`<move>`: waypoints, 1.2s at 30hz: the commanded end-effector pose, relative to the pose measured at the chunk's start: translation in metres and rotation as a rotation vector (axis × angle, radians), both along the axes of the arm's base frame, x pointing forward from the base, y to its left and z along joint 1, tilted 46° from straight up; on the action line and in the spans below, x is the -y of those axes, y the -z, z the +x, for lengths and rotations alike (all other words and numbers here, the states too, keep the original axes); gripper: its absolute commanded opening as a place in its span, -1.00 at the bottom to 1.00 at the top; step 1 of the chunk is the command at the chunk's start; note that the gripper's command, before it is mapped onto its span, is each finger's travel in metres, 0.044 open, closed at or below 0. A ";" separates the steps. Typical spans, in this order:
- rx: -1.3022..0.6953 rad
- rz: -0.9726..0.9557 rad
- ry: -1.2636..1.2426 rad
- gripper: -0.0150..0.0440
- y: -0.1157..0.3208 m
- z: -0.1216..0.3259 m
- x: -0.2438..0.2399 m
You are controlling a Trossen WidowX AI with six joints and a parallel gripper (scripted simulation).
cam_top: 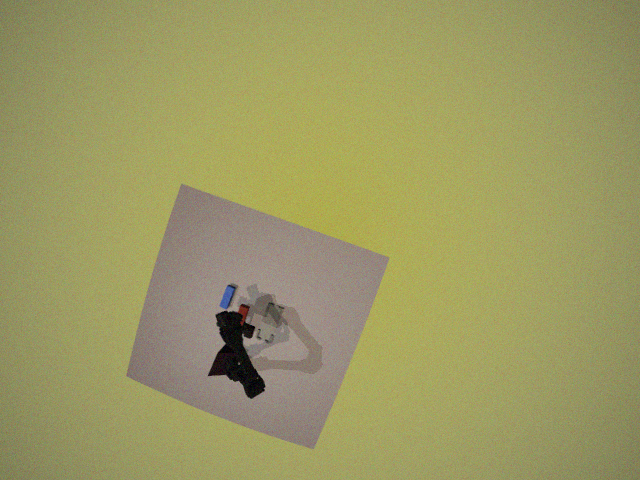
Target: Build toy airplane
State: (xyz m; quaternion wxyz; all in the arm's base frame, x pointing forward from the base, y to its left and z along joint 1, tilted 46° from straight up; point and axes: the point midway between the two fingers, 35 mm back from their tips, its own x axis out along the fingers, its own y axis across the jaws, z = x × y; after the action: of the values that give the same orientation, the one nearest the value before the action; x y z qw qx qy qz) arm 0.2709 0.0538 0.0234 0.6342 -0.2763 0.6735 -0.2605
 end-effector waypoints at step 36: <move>0.005 -0.006 -0.011 -0.49 -0.044 0.008 0.116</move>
State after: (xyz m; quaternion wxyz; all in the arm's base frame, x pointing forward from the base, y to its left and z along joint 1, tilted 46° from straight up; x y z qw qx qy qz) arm 0.2807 -0.0517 0.0621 0.6359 -0.2775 0.6727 -0.2569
